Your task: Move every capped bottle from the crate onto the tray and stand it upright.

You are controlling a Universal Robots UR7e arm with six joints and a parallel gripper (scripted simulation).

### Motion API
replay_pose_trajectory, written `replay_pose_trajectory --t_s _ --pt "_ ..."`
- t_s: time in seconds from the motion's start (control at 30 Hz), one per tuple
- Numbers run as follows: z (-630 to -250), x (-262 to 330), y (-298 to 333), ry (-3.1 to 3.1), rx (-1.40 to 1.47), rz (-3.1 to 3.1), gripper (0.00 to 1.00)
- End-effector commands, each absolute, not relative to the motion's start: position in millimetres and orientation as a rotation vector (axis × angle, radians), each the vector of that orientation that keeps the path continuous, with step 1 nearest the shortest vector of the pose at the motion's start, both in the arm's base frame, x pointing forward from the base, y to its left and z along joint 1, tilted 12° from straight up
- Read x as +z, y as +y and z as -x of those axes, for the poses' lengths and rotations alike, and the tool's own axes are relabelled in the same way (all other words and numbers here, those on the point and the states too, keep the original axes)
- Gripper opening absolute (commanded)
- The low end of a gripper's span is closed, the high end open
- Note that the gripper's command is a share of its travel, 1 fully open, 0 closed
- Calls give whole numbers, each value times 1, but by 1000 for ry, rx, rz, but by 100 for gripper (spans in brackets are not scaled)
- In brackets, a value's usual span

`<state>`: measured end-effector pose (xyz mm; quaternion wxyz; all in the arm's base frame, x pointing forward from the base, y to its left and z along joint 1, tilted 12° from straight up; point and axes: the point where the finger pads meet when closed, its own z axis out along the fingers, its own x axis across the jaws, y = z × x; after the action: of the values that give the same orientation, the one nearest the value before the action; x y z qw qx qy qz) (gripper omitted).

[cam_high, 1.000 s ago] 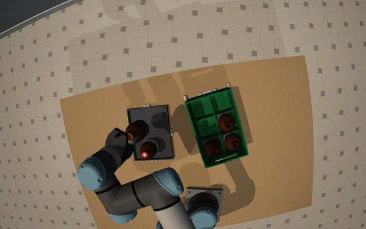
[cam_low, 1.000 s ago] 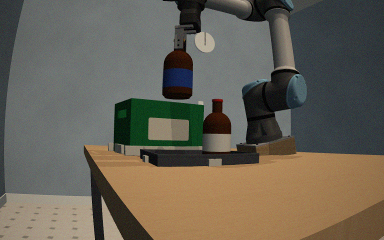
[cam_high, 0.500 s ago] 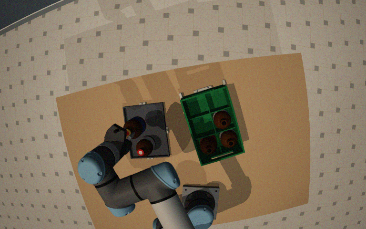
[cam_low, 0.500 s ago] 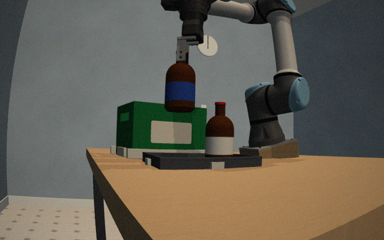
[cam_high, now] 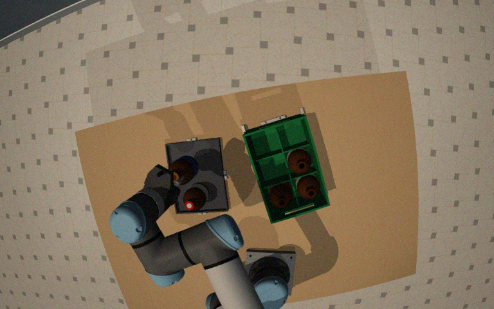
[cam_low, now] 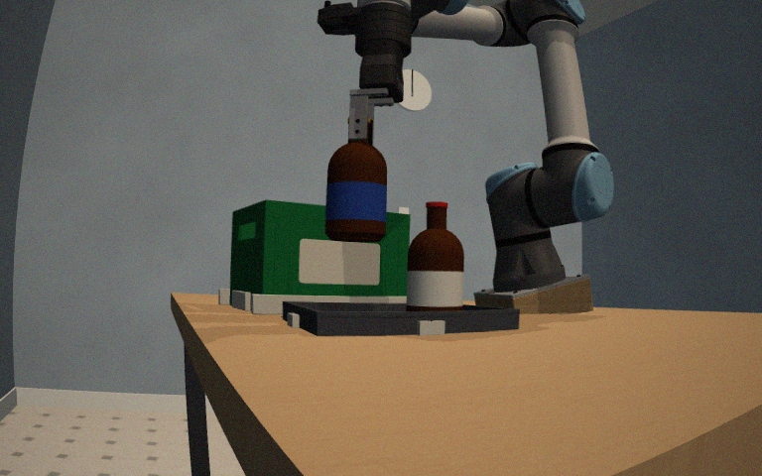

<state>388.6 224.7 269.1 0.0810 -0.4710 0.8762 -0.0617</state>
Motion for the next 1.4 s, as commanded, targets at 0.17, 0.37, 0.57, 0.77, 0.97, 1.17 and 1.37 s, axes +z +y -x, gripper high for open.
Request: replay_pose_trajectory --t_s 0.17,0.37,0.57,0.77,0.97,1.17,1.37 --pt "-391 259 224 2617 -185 1407 0" --pt "-394 247 224 2617 -185 1407 0" --pt "-395 239 224 2617 -185 1407 0" --pt "-397 230 224 2617 -185 1407 0" --pt "-400 219 223 2617 -185 1407 0" --pt "-400 214 223 2617 -185 1407 0" --pt "-402 204 223 2617 -185 1407 0"
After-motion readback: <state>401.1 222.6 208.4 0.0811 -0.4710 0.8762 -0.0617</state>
